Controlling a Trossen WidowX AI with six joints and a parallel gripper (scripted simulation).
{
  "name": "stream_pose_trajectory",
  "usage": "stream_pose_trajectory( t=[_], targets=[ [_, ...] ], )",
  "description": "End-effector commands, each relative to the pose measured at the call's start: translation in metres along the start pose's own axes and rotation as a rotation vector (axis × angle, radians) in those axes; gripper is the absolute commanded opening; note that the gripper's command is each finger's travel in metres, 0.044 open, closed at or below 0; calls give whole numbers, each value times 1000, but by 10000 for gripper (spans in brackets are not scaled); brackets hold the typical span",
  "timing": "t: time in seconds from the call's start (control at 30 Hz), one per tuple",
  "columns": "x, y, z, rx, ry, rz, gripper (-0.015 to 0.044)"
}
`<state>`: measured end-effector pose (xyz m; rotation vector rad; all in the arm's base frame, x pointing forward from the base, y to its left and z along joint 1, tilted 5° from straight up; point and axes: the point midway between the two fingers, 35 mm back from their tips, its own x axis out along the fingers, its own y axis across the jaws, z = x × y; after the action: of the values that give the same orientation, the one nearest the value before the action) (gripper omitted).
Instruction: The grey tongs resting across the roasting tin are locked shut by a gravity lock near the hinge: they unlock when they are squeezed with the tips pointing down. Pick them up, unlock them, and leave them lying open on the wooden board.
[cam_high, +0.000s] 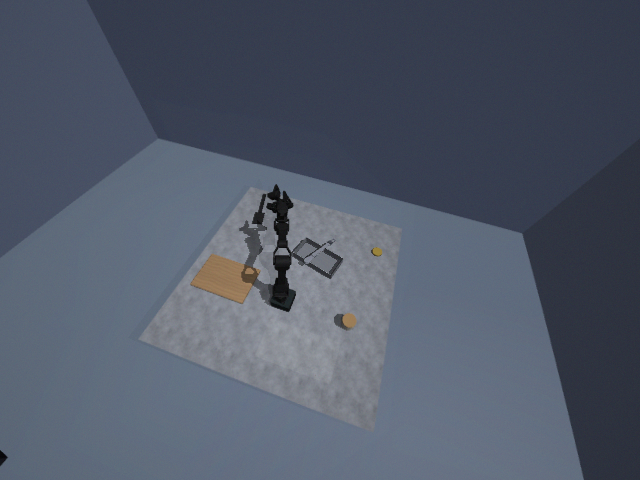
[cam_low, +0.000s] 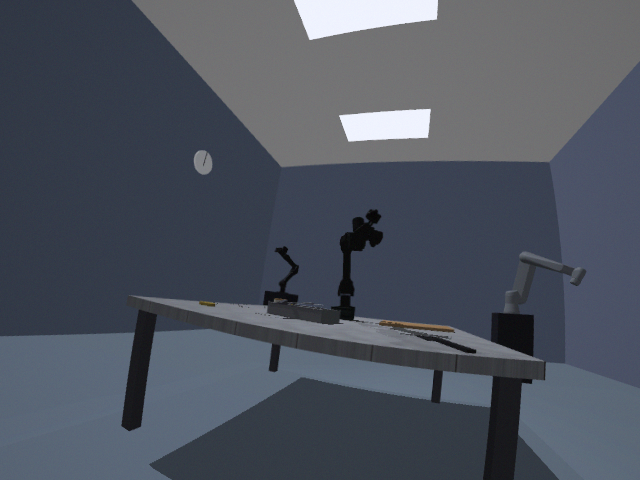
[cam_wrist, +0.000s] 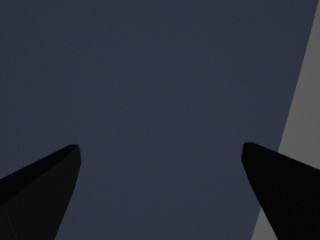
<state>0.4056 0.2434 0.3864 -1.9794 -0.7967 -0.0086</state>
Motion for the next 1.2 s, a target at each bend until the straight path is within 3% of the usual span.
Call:
stream_pose_trajectory(
  t=[0.0, 0.17, 0.37, 0.57, 0.73, 0.9, 1.07, 1.17],
  targets=[
    [0, 1, -1, 3, 0, 4, 374],
    [4, 48, -11, 169, -27, 152, 260],
    [-11, 149, -37, 577, 4, 497, 260],
    [-59, 238, -65, 1046, 193, 840, 260],
    [-123, 296, -87, 1496, 495, 1104, 260],
    [-200, 331, -103, 1977, 967, 1307, 260],
    [-271, 337, -113, 2396, 1570, 1389, 260],
    [-280, 336, -115, 2447, 1666, 1390, 260]
  ],
)
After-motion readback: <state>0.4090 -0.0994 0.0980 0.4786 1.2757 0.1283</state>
